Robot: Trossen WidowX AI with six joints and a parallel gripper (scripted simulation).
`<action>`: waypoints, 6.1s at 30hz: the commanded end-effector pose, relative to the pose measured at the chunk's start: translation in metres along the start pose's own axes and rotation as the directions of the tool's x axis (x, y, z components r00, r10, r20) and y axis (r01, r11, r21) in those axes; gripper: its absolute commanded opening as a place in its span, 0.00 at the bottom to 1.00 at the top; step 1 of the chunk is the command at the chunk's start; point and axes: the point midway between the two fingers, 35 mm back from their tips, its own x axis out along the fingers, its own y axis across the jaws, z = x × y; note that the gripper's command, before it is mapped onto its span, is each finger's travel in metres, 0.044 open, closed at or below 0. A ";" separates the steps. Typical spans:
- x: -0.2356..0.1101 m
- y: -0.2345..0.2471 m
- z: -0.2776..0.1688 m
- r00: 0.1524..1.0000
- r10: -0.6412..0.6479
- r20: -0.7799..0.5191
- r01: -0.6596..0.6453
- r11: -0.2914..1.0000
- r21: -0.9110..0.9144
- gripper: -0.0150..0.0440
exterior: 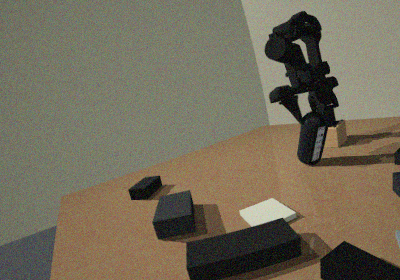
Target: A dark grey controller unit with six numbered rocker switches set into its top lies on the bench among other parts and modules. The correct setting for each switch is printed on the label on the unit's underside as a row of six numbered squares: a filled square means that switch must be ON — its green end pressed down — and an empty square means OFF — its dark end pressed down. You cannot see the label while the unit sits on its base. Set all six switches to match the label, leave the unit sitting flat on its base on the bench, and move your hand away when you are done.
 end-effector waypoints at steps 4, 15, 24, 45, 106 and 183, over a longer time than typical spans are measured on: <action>-0.003 0.001 -0.009 1.000 -0.005 0.004 0.005 1.000 -0.001 0.82; -0.006 0.001 -0.018 1.000 -0.005 0.026 0.005 1.000 -0.001 0.82; -0.008 0.001 -0.025 0.999 -0.005 0.031 0.006 1.000 -0.001 0.82; -0.013 0.001 -0.041 1.000 -0.006 -0.013 0.006 1.000 -0.001 0.82; -0.019 0.001 -0.087 0.988 -0.006 -0.153 0.006 1.000 -0.002 0.83; -0.007 0.000 -0.145 0.973 -0.006 -0.230 0.006 1.000 -0.002 0.83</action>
